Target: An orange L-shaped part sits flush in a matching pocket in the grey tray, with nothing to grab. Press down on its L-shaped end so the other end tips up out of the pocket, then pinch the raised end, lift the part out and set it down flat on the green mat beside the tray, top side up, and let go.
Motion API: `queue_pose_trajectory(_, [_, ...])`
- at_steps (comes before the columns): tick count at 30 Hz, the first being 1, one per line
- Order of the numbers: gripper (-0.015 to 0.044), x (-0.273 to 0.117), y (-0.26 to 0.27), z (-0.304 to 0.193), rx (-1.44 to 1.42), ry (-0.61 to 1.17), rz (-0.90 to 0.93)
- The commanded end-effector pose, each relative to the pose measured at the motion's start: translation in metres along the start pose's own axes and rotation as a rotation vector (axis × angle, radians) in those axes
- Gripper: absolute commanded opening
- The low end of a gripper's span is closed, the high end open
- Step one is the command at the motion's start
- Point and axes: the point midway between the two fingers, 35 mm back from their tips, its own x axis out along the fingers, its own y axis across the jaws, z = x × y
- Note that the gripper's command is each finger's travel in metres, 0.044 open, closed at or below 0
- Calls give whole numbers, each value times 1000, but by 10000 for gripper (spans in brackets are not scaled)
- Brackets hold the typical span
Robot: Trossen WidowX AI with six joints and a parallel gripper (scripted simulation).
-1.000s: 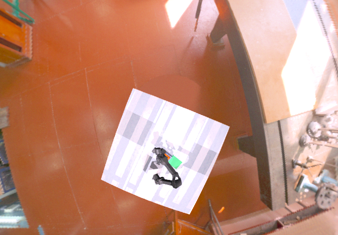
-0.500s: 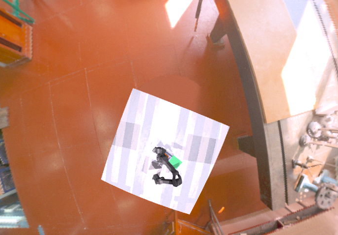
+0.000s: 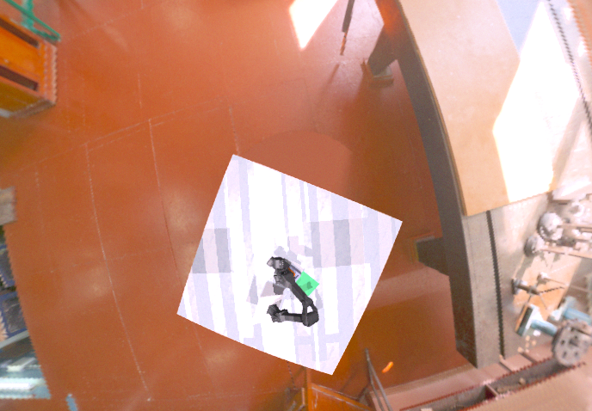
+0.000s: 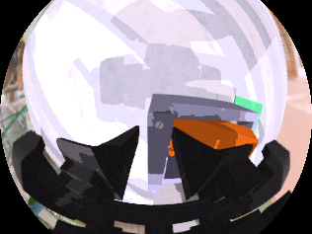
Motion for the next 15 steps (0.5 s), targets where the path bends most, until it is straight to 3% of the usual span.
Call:
queue_pose_trajectory(1, [180, 0, 0, 0, 0, 0, 0])
queue_pose_trajectory(15, [180, -20, 9, -2, -8, 11, -8])
